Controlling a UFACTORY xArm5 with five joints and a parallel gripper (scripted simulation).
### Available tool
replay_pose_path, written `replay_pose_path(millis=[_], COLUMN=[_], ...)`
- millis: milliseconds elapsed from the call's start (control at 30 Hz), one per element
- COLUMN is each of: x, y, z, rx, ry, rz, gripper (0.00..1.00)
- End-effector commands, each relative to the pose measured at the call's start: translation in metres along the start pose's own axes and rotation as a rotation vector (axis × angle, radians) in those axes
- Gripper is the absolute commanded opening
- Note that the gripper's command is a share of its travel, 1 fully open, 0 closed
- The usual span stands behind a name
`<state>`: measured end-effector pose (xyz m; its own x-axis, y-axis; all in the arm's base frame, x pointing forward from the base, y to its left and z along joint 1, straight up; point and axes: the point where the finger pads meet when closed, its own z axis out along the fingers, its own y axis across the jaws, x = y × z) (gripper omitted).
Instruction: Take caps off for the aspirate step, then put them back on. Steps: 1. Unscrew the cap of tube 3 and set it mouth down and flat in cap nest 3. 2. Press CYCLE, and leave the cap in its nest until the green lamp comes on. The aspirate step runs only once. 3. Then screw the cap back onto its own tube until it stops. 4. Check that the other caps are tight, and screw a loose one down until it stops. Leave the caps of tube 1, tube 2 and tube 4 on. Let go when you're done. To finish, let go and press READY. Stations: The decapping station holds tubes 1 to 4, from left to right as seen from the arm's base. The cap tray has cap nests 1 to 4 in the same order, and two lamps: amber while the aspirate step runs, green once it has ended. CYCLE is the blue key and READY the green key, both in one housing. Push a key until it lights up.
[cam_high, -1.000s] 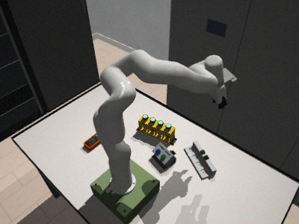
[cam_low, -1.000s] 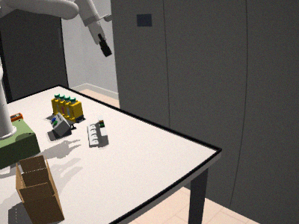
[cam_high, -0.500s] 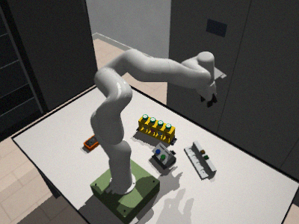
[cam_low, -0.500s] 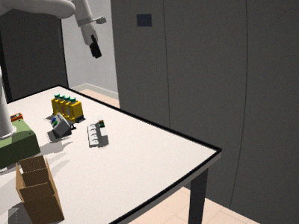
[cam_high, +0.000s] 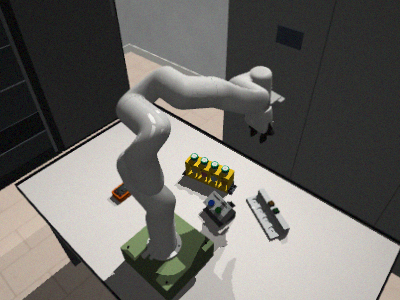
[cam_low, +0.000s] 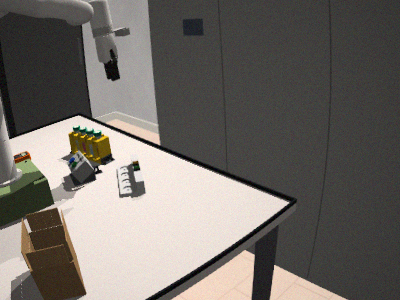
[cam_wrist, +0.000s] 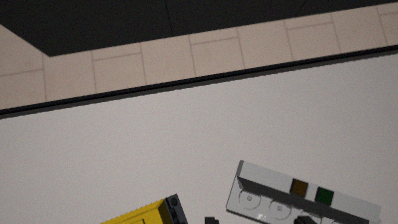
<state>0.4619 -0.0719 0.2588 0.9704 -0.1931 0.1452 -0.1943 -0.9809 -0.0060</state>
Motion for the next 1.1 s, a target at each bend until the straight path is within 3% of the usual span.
replay_pose_path(millis=[0,67,267,367,433,933,1000,1067], x=[-0.012,-0.020,-0.040,-0.047,-0.047,-0.082,-0.082,-0.086], y=[-0.012,-0.019,-0.036,-0.034,-0.034,-0.026,-0.026,-0.025], z=[-0.002,-0.002,-0.002,0.022,0.022,0.141,0.141,0.157], rx=[0.005,0.007,0.007,0.010,0.010,0.026,0.026,0.029], ry=[-0.038,-0.070,-0.070,-0.072,-0.072,-0.078,-0.078,-0.078], rz=[-0.055,-0.099,-0.099,-0.149,-0.149,-0.395,-0.395,-0.428], gripper=[0.46,0.46,0.46,0.46,0.46,0.46,0.46,0.46])
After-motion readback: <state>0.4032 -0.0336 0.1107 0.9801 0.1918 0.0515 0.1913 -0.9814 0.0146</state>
